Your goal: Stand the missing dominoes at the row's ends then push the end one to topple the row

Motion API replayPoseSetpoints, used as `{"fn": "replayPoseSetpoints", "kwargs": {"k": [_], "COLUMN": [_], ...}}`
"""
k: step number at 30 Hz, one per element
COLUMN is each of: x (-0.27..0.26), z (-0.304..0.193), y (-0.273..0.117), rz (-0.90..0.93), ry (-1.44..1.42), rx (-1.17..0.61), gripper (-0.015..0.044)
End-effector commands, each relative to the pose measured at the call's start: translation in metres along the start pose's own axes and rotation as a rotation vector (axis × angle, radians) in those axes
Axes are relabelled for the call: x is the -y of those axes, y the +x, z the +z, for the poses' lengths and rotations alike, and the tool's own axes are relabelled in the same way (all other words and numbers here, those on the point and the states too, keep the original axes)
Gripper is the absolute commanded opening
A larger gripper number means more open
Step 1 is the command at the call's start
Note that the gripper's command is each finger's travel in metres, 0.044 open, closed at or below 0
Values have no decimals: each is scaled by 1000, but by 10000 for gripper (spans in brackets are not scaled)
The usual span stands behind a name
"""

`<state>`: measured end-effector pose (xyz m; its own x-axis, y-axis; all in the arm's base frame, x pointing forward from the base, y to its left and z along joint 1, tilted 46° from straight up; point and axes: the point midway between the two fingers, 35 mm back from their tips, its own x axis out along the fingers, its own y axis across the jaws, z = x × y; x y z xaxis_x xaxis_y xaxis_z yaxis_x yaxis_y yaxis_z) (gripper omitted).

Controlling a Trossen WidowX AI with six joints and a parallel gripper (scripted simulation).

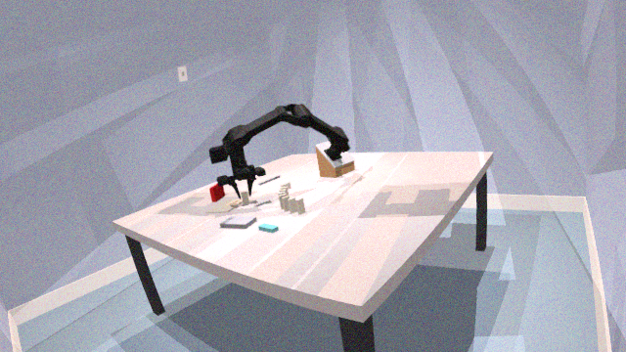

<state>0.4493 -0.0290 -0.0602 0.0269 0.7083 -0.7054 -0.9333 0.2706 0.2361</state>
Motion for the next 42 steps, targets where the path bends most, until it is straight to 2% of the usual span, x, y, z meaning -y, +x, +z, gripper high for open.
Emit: {"fn": "replayPoseSetpoints", "kwargs": {"k": [1,10,18,20,29,42], "x": [0,0,1,-2,-7,-115], "z": [0,0,-1,-1,2,44], "y": [1,-2,-120,-134,-137,-141], "rz": [1,-1,-68,-75,-73,-10], "ry": [6,3,-127,-143,-121,354], "rx": [5,5,-28,-33,-31,-3], "gripper": [107,107,107,107,107,107]}}
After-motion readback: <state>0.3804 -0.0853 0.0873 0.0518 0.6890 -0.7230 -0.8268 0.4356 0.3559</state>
